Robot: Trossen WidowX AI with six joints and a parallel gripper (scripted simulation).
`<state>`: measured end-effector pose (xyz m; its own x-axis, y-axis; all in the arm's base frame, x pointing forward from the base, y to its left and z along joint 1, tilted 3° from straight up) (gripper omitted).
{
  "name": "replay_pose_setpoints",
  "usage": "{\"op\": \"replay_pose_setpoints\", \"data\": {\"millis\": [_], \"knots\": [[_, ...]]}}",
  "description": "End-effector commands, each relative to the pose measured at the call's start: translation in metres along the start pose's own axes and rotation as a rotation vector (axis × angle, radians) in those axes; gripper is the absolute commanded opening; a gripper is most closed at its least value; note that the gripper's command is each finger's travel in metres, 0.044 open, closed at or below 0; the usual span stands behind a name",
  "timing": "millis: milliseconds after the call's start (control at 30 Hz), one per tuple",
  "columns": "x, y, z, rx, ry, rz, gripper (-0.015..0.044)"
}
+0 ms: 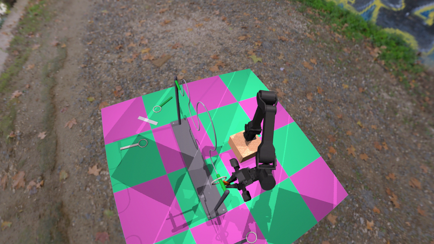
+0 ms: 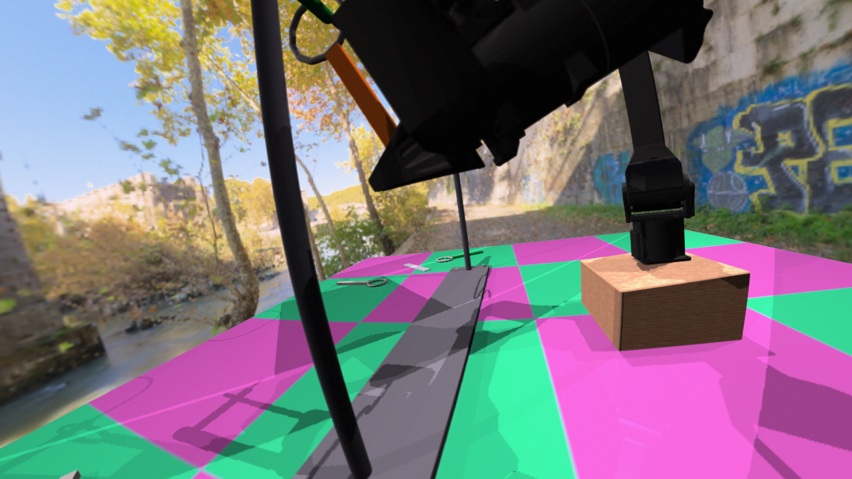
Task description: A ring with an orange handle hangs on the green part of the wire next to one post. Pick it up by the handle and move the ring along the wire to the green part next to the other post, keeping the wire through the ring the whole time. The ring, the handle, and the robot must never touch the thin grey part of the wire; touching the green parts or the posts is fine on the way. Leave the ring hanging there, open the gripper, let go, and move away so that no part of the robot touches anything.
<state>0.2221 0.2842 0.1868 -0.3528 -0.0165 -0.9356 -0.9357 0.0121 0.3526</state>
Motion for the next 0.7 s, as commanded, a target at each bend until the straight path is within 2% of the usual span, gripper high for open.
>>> {"op": "replay_pose_setpoints", "data": {"millis": [0,200,567,600,667], "knots": [[0.0011,-0.0004,-0.0005,0.003,0.0,-0.001,-0.015],[0.0011,-0.0004,-0.0005,0.003,0.0,-0.001,-0.015],[0.0002,0.0006,0.0,0.0,0.0,0.0,0.0139],[0.0003,0.0018,0.0002,0.0,0.0,0.001,0.016],[0.0008,0.0058,0.0006,0.001,0.0,0.003,0.016]]}}
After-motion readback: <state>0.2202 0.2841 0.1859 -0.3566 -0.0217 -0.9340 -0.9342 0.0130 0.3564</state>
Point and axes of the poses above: the point midway between the two fingers, 35 mm back from their tips, its own y axis back along the fingers, its own z axis across the jaws, x = y × z, the point moved 3 cm from there along y, back along the fingers, and after that the axes turned 1 degree about -y, right-handed, at the moved point
